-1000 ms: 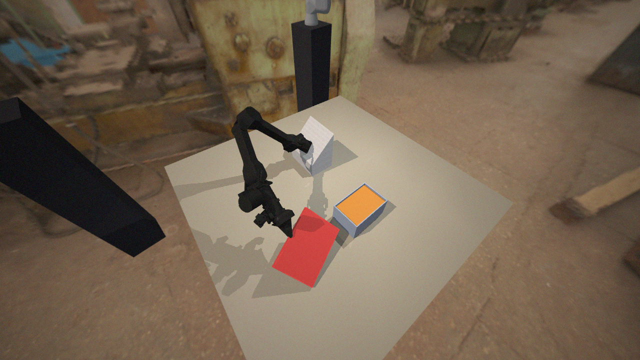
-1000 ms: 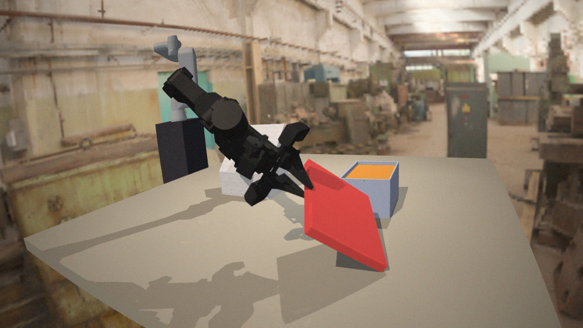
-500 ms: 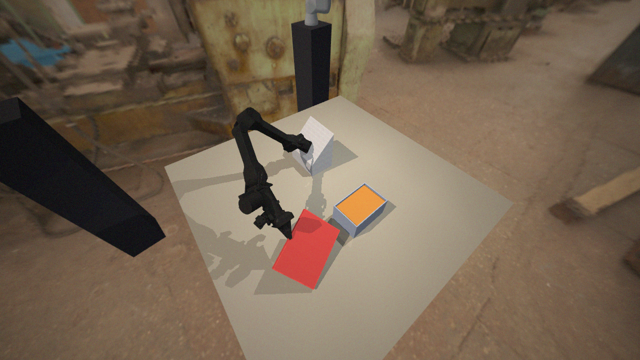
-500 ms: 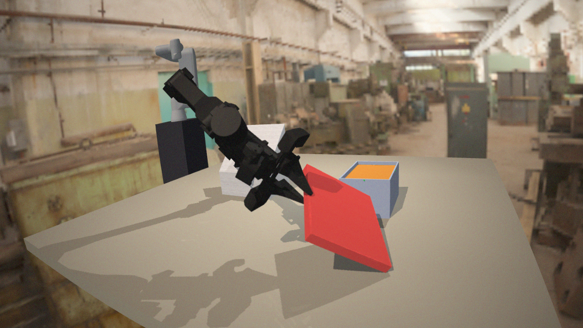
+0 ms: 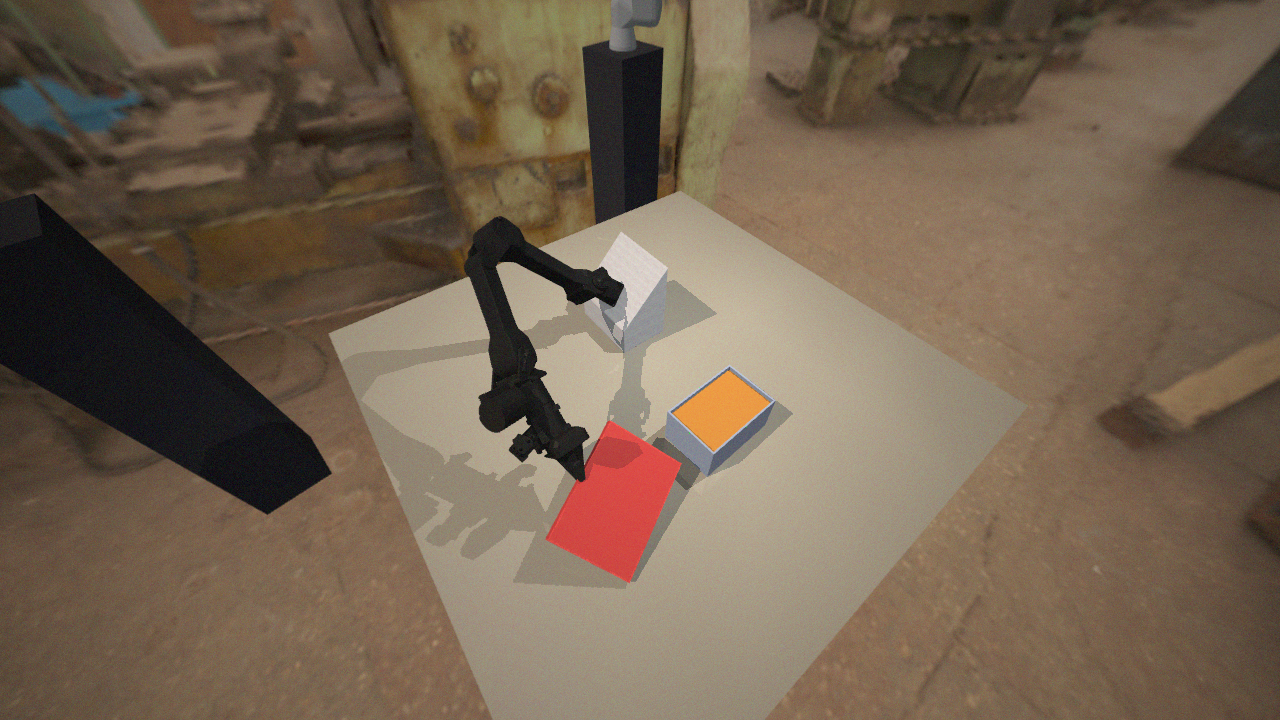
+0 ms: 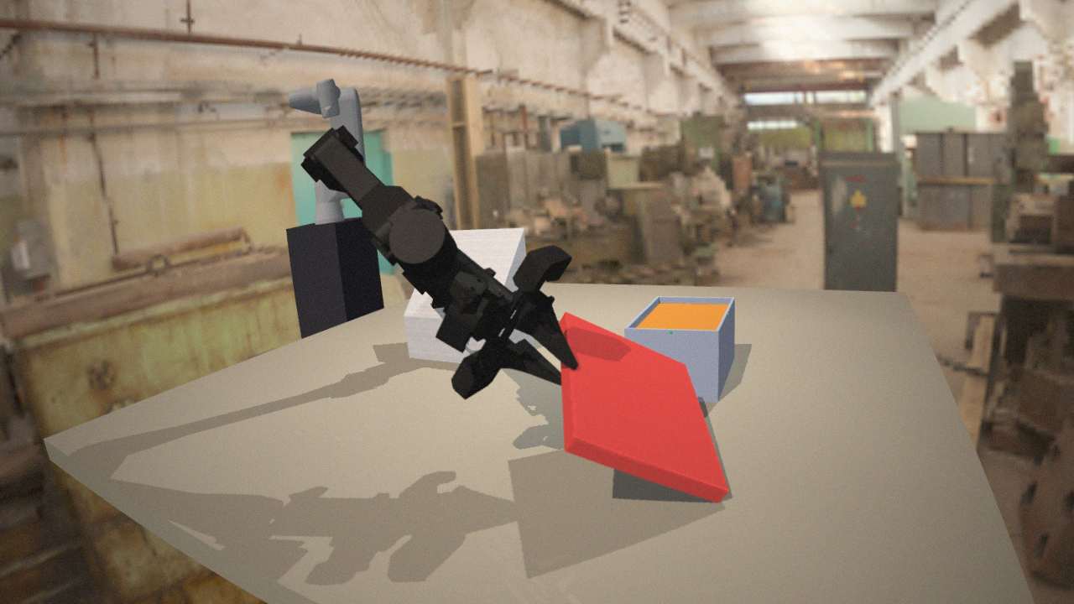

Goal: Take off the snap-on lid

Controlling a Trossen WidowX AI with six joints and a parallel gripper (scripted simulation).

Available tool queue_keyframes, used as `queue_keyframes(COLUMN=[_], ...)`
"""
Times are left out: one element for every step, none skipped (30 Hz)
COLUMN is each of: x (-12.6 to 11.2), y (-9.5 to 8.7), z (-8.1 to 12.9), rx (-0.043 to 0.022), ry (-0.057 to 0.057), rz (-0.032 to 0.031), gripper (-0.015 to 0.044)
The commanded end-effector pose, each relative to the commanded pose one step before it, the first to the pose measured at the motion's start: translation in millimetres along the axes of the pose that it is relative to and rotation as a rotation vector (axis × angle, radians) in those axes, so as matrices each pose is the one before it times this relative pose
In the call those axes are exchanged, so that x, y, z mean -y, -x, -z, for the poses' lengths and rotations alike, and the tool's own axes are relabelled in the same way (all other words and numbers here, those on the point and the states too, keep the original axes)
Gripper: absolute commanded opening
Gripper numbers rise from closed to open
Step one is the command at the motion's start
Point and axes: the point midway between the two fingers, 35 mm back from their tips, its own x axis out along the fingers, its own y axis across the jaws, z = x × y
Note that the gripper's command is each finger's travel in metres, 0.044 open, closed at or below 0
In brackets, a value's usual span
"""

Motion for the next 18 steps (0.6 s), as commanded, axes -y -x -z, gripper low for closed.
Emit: queue_keyframes(x=[16.37, 0.61, 0.61, 0.61, 0.61, 0.61, 0.61, 0.61, 0.61, 0.61, 0.61, 0.61, 0.61, 0.61, 0.61, 0.61, 0.61, 0.61], y=[-12.53, -0.51, -0.51, -0.51, -0.51, -0.51, -0.51, -0.51, -0.51, -0.51, -0.51, -0.51, -0.51, -0.51, -0.51, -0.51, -0.51, -0.51], z=[10.29, 0.00, 0.00, 0.00, 0.00, 0.00, 0.00, 0.00, 0.00, 0.00, 0.00, 0.00, 0.00, 0.00, 0.00, 0.00, 0.00, 0.00], rx=[-0.03108, 0.00002, 0.00002, 0.00001, 0.00001, 0.00001, 0.00001, 0.00001, 0.00001, 0.00001, 0.00001, 0.00001, 0.00001, 0.00001, 0.00001, 0.00001, 0.00001, 0.00001], ry=[-0.0070, 0.0000, 0.0000, 0.0000, 0.0000, 0.0000, 0.0000, 0.0000, 0.0000, 0.0000, 0.0000, 0.0000, 0.0000, 0.0000, 0.0000, 0.0000, 0.0000, 0.0000], rz=[0.03936, 0.00001, 0.00001, 0.00001, 0.00001, 0.00001, 0.00001, 0.00001, 0.00001, 0.00001, 0.00001, 0.00001, 0.00001, 0.00001, 0.00001, 0.00001, 0.00001, 0.00001], gripper=[0.0000, 0.0000, 0.0000, 0.0000, 0.0000, 0.0000, 0.0000, 0.0000, 0.0000, 0.0000, 0.0000, 0.0000, 0.0000, 0.0000, 0.0000, 0.0000, 0.0000, 0.0000])
